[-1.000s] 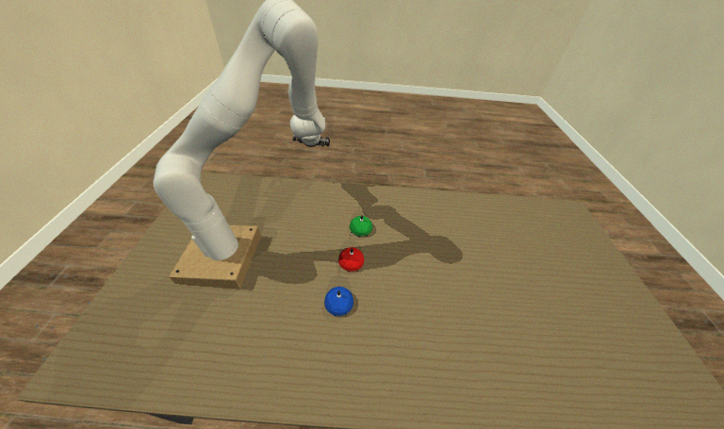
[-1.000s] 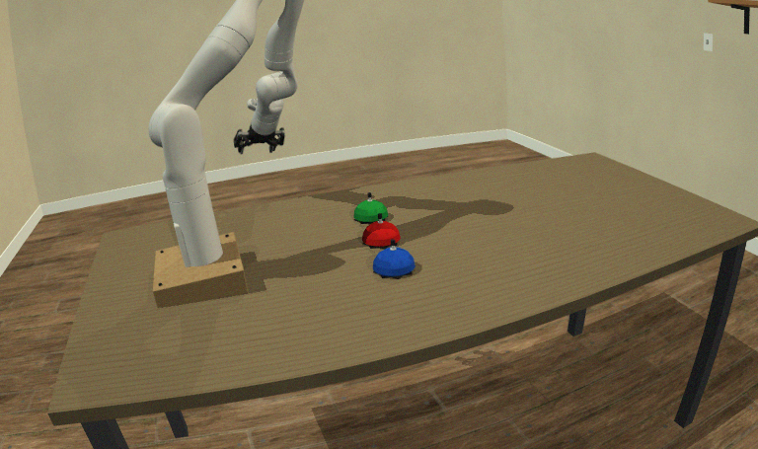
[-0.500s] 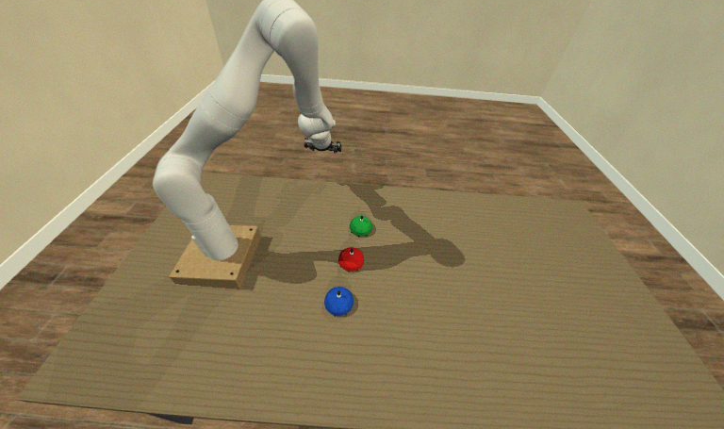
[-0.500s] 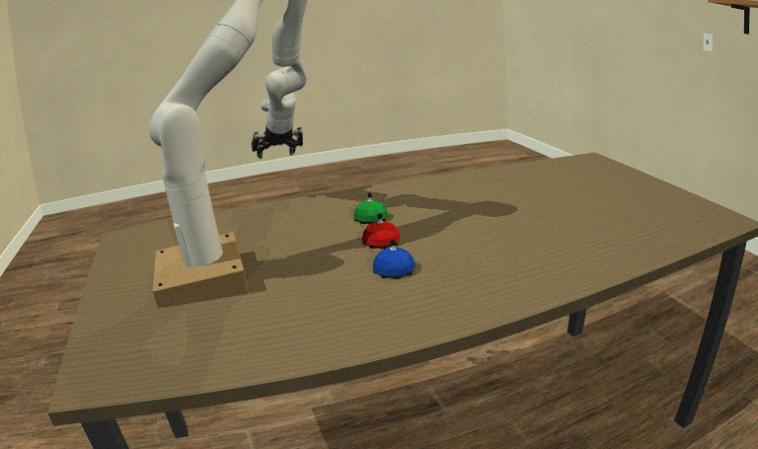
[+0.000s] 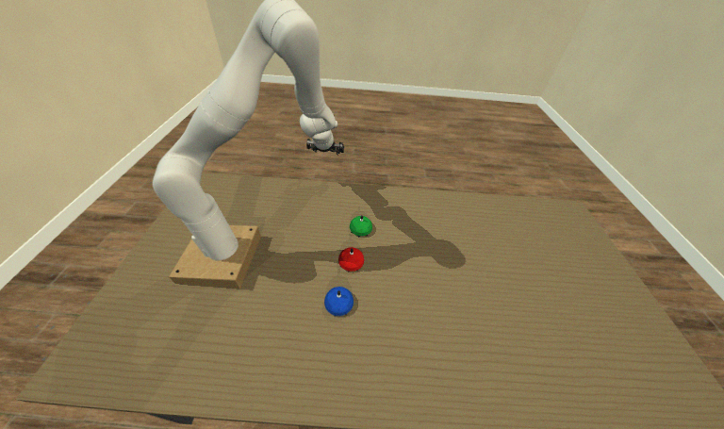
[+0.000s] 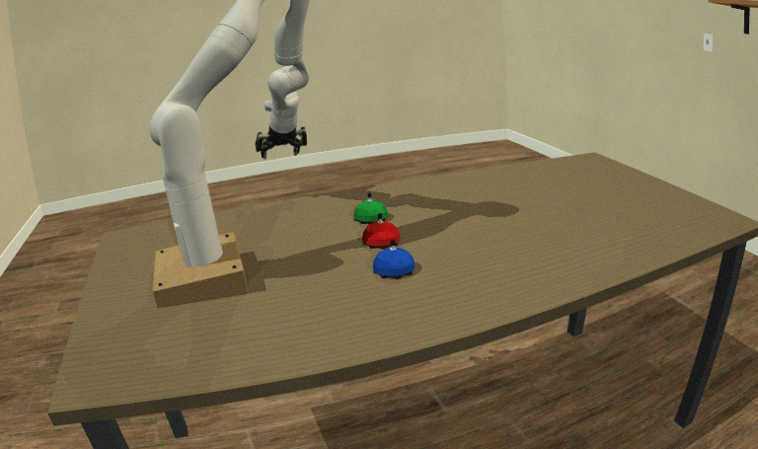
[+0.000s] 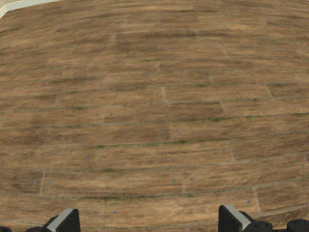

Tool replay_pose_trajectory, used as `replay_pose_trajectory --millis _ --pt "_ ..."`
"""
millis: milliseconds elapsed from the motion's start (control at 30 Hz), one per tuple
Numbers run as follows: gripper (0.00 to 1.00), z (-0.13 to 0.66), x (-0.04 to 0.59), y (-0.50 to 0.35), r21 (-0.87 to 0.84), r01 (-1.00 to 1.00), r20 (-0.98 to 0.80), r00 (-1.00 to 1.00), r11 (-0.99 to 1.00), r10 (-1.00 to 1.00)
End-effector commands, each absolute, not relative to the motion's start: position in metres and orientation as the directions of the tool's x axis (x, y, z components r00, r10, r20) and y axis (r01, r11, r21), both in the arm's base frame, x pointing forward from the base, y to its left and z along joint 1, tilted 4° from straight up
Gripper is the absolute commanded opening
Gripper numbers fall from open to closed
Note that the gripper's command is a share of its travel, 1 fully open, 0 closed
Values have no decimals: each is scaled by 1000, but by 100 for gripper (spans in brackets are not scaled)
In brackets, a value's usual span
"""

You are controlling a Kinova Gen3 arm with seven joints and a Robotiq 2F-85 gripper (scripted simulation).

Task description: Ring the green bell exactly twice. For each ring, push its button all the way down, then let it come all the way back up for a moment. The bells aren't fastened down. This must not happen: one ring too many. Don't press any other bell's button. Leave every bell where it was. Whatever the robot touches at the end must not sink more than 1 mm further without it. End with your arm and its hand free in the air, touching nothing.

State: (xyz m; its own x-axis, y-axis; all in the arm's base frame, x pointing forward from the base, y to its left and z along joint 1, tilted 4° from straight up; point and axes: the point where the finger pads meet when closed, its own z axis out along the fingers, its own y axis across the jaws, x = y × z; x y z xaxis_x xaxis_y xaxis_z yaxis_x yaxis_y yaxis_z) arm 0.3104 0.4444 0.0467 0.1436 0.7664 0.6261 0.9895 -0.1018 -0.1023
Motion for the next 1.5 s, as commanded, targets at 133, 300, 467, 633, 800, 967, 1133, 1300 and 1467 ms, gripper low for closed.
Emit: replay_pose_trajectory --millis 133,300,467,633,800,967,1133,1300,1467 --pt "100 46 318 440 -94 989 619 145 -111 772" --pt "100 44 325 434 -84 990 606 144 -117 782" --pt "100 44 325 434 -84 990 606 144 -117 782" --pt "100 43 332 428 -74 989 592 144 -124 793" --pt "100 43 332 428 -74 989 592 144 -124 793" --pt "100 43 332 428 -74 989 592 144 -124 793" --pt "100 41 339 422 -65 989 578 144 -131 803" --pt "100 41 339 422 -65 989 578 144 -131 803" --pt "100 41 339 422 -65 989 578 144 -131 803"
